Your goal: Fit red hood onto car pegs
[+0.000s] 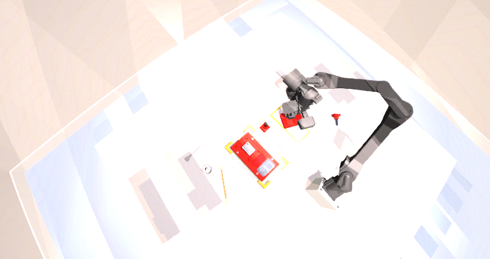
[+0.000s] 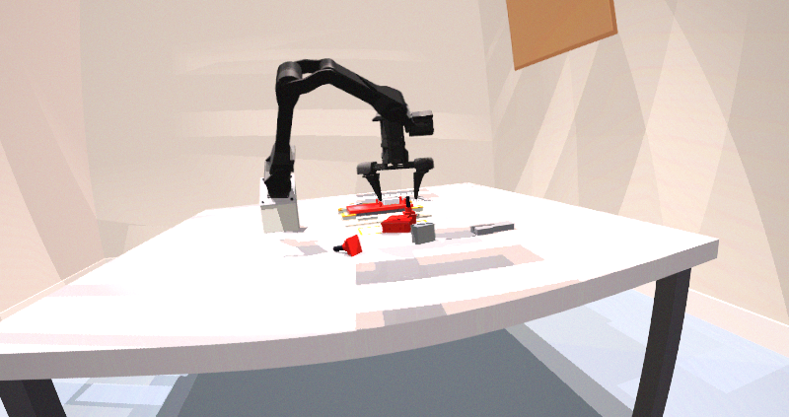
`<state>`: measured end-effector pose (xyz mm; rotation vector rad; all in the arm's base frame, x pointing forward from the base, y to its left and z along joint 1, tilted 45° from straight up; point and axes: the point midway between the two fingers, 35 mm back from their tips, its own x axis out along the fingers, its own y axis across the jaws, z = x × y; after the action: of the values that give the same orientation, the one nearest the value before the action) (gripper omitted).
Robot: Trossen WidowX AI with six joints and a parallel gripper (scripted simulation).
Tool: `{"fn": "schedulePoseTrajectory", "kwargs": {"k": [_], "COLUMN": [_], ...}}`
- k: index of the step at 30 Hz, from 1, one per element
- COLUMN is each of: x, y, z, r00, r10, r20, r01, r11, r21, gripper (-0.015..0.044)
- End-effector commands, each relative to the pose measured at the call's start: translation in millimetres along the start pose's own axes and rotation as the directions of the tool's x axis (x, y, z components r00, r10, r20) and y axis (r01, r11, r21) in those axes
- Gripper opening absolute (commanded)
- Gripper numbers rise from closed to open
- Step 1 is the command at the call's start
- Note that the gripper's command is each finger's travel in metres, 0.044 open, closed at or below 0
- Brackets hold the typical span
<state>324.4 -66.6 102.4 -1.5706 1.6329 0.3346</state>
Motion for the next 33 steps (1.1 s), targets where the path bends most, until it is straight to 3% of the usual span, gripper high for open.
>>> {"fn": "schedulePoseTrajectory", "kwargs": {"k": [1,33], "x": [6,30], "y": [2,1], "z": [1,1], "r00": [1.0,1.0], "r10": [0.009,0.009], "r20": [0.0,0.0], "r01": [-0.009,-0.009], "r11": [1.0,1.0], "r21": [-0.006,-0.006], "gripper": [0.044,0.044]}}
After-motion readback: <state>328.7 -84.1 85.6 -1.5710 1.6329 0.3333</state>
